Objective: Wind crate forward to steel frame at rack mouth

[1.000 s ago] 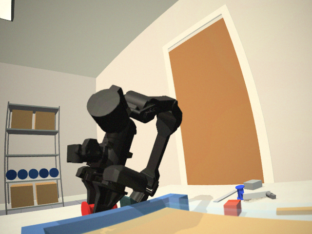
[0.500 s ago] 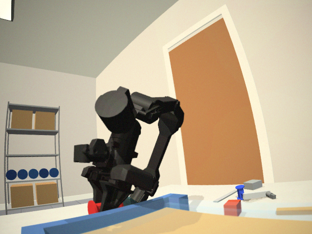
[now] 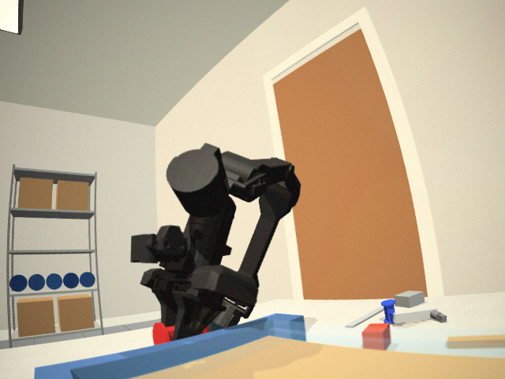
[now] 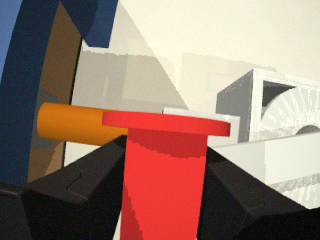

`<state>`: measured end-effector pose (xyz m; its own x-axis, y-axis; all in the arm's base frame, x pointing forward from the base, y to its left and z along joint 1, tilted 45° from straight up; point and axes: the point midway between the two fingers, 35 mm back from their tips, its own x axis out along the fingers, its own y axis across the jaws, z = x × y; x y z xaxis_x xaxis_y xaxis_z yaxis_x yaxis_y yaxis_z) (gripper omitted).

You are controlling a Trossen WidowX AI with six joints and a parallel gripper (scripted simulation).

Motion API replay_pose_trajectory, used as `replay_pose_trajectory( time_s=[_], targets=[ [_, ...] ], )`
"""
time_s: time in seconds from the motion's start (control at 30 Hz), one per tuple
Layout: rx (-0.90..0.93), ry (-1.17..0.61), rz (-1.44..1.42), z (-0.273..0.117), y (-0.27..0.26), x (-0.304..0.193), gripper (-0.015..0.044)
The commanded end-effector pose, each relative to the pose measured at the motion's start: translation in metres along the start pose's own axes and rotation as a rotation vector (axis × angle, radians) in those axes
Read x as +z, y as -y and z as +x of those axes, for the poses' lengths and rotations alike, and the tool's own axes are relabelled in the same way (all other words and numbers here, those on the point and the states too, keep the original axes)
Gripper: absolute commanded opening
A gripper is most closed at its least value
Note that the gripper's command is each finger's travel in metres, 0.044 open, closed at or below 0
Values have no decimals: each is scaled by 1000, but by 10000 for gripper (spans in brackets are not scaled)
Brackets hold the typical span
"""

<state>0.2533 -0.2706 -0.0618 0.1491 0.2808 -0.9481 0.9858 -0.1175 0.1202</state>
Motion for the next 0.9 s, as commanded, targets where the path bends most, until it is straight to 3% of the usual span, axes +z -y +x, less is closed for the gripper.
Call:
replay_pose_trajectory(
  time_s=[0.0, 0.87],
  targets=[
    [-10, -28, 2, -3, 4, -14, 0],
    [-11, -29, 3, -13, 17, -35, 0]
  ],
)
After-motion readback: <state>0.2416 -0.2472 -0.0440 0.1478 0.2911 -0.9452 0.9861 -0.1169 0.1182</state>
